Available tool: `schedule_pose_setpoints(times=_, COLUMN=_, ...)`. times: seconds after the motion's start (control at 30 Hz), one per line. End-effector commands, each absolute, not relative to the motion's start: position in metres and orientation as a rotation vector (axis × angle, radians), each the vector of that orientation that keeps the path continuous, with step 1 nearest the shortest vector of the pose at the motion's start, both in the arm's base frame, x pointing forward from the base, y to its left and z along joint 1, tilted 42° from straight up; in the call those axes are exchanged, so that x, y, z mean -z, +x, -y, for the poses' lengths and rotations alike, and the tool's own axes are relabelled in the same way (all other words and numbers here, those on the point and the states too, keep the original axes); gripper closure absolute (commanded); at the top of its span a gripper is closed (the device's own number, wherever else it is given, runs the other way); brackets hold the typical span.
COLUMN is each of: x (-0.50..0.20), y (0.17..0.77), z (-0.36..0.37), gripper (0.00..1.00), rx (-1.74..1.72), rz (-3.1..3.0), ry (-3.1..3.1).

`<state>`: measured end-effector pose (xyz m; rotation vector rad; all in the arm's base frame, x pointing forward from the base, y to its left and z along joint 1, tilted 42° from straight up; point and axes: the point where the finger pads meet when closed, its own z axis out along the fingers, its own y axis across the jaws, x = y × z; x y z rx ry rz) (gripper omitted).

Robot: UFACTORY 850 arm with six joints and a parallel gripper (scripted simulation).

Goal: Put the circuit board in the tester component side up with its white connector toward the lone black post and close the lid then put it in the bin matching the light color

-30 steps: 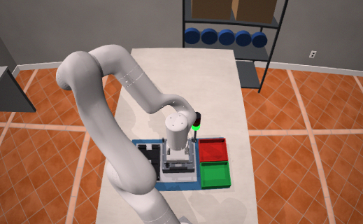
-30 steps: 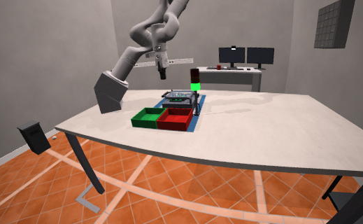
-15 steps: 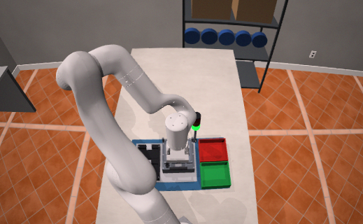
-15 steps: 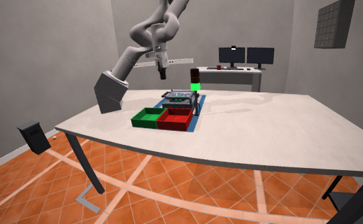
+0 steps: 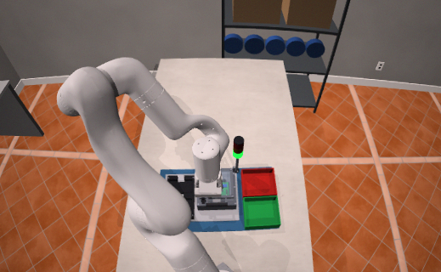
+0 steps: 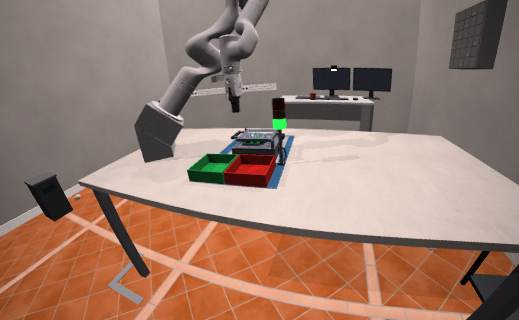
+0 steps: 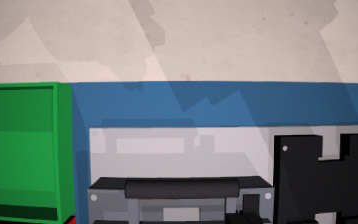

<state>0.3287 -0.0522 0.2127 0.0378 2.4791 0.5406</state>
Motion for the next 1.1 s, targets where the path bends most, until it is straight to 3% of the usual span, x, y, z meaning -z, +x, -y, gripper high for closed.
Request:
schedule_pose_setpoints(times=0.0, x=-0.219, y=0.328, z=0.04, gripper=1.0, rx=-0.538, rz=-2.481, ry=0.039)
schedule_pose_setpoints(times=0.63, x=-0.228, y=0.329, z=0.018, gripper=1.0, rx=-0.538, rz=-2.481, ry=0.039)
schedule_pose_setpoints(times=1.07, x=-0.193, y=0.355, z=0.0, gripper=1.0, rx=-0.538, rz=-2.481, ry=0.039)
